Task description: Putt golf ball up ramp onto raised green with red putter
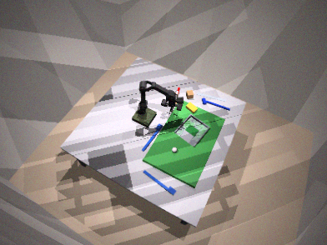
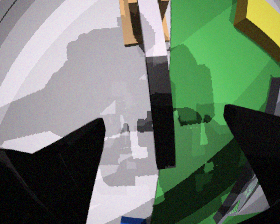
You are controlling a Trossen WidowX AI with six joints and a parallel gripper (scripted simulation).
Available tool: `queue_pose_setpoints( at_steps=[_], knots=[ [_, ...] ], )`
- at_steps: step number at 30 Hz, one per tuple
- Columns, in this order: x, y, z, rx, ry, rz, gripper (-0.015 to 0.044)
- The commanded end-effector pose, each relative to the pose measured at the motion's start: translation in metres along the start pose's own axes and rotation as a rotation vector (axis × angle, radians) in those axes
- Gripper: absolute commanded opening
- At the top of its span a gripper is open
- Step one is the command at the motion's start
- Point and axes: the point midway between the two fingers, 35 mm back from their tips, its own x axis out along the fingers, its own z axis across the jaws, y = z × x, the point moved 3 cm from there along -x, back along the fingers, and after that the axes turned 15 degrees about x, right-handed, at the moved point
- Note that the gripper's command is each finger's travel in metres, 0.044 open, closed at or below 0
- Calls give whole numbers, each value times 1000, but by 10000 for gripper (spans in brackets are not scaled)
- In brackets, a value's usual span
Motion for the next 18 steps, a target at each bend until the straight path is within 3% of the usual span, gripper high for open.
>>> queue_pose_setpoints(
  at_steps=[1, 18],
  knots=[
    [14, 4, 1, -3, -13, 2, 440],
    [33, 9, 0, -3, -13, 2, 440]
  ],
)
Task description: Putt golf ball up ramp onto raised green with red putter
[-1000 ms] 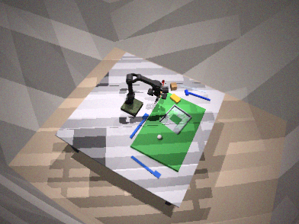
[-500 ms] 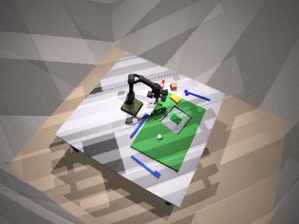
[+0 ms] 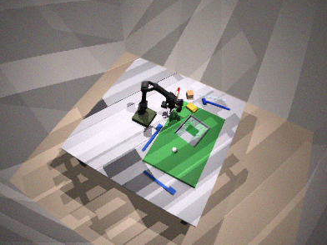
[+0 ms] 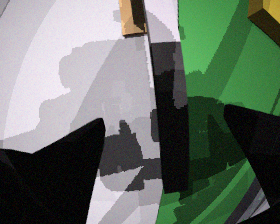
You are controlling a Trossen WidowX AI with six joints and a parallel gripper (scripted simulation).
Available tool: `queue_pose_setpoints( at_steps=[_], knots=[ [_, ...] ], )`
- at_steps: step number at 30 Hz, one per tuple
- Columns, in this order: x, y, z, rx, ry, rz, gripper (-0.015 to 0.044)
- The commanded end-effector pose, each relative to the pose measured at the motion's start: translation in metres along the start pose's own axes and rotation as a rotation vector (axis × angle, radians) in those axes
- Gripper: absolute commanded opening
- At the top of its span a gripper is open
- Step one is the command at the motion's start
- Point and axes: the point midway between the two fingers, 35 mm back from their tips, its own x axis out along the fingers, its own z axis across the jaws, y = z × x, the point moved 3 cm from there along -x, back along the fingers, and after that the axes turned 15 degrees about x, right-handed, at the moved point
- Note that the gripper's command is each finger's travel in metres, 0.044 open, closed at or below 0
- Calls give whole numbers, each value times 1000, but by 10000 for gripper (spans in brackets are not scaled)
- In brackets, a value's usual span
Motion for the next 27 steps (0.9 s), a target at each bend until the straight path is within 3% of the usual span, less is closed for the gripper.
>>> queue_pose_setpoints(
  at_steps=[1, 4, 19, 27],
  knots=[
    [7, 2, 1, -5, -7, -2, 440],
    [9, 2, 1, -5, -7, -2, 440],
    [6, 2, 0, 0, -1, 1, 46],
    [0, 0, -1, 0, -1, 1, 0]
  ],
)
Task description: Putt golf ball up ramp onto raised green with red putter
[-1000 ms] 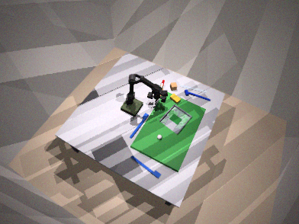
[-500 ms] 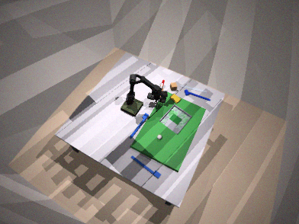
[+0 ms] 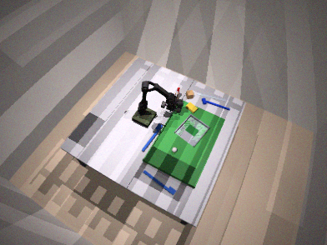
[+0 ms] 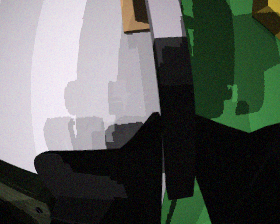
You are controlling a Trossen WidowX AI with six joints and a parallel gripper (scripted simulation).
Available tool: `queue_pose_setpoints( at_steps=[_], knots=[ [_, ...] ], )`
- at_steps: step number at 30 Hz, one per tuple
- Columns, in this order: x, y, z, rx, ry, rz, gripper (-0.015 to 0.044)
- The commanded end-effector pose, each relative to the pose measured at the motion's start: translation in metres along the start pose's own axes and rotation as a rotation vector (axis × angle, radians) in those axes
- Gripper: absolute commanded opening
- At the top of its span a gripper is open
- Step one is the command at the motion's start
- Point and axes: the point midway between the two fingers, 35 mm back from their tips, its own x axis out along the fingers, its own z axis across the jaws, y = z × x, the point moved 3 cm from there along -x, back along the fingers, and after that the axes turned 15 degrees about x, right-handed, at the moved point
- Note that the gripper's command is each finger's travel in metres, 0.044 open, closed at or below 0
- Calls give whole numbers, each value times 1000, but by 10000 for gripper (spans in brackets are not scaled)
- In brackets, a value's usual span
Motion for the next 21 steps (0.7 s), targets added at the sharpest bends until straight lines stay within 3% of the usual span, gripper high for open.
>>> queue_pose_setpoints(
  at_steps=[1, 16, 21],
  knots=[
    [-8, -3, -1, -2, 4, -3, 0],
    [-92, -24, 5, -1, 3, -3, 0],
    [-89, -20, 2, 18, 5, 12, 0]
  ],
)
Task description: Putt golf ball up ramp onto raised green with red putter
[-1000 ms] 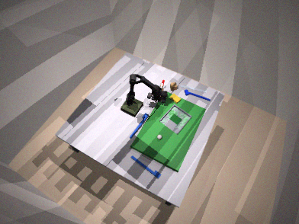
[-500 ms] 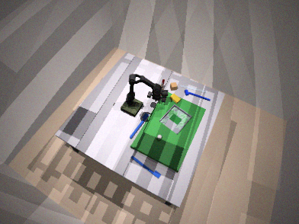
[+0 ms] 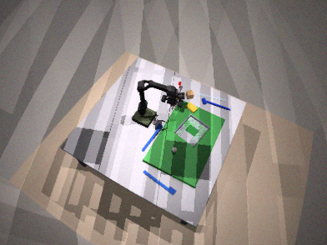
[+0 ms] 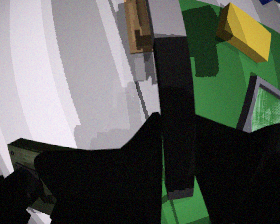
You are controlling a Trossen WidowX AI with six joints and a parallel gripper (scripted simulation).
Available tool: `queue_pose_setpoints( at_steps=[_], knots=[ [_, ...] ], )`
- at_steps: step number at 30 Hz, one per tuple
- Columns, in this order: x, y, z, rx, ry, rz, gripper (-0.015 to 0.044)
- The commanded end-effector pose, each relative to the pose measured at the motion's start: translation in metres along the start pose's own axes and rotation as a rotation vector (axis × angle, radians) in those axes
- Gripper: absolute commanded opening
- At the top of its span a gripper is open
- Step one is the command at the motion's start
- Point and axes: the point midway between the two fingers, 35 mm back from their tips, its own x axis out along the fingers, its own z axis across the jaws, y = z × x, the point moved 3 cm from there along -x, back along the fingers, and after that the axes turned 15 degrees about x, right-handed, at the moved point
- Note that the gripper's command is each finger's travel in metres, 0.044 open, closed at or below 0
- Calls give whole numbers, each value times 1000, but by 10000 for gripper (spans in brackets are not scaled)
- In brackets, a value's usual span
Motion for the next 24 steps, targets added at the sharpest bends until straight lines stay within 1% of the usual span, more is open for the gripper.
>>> queue_pose_setpoints(
  at_steps=[1, 13, 24],
  knots=[
    [0, 6, -5, 41, 5, 6, 0],
    [-19, 56, -38, 372, 67, 34, 0],
    [-37, 108, -56, 677, 121, 56, 0]
  ],
)
